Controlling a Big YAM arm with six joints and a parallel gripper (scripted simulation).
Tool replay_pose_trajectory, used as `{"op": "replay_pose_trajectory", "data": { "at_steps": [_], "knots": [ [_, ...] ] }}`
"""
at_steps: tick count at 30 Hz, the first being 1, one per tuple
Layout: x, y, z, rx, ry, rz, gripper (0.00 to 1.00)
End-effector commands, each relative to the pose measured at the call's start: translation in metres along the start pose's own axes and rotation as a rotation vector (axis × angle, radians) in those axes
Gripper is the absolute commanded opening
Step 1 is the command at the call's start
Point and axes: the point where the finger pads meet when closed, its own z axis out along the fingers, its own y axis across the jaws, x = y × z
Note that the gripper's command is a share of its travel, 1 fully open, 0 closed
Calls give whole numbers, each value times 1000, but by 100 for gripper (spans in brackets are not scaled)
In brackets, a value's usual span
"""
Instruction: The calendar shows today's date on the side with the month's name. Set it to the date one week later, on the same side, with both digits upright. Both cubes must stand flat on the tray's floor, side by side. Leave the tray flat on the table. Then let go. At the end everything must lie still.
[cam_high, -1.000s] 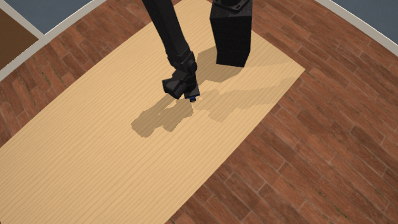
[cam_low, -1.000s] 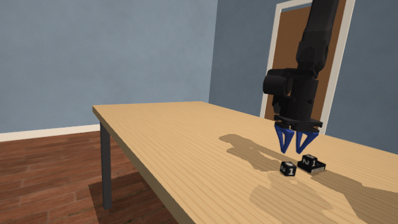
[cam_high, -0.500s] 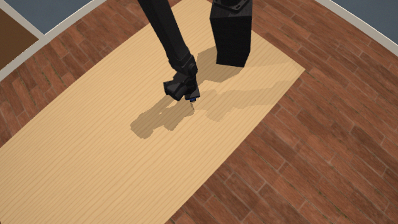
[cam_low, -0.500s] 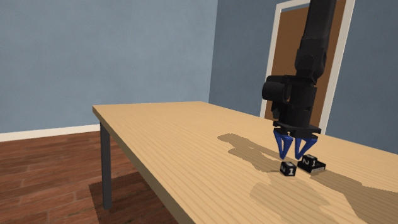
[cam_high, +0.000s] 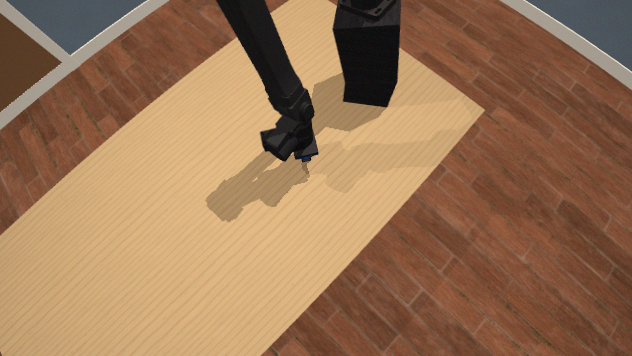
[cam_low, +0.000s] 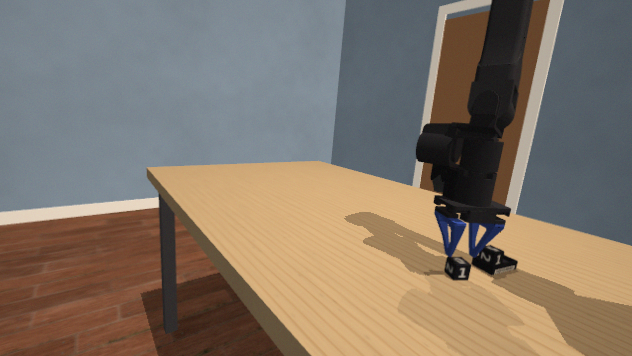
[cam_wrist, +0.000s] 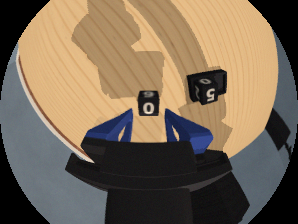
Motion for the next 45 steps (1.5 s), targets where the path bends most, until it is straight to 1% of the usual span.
{"op": "replay_pose_trajectory", "data": {
  "at_steps": [1,35,37,38,42,44,45],
  "knots": [
    [-1,-2,4,1,1,-2,46],
    [-1,-2,4,1,2,-2,46],
    [-3,0,-1,-4,-3,-1,46],
    [-6,2,-8,-10,-10,0,46],
    [-2,6,-19,-11,-10,-2,46],
    [-2,6,-19,-11,-10,-2,46],
    [-2,6,-22,-11,-10,-2,46]
  ]
}}
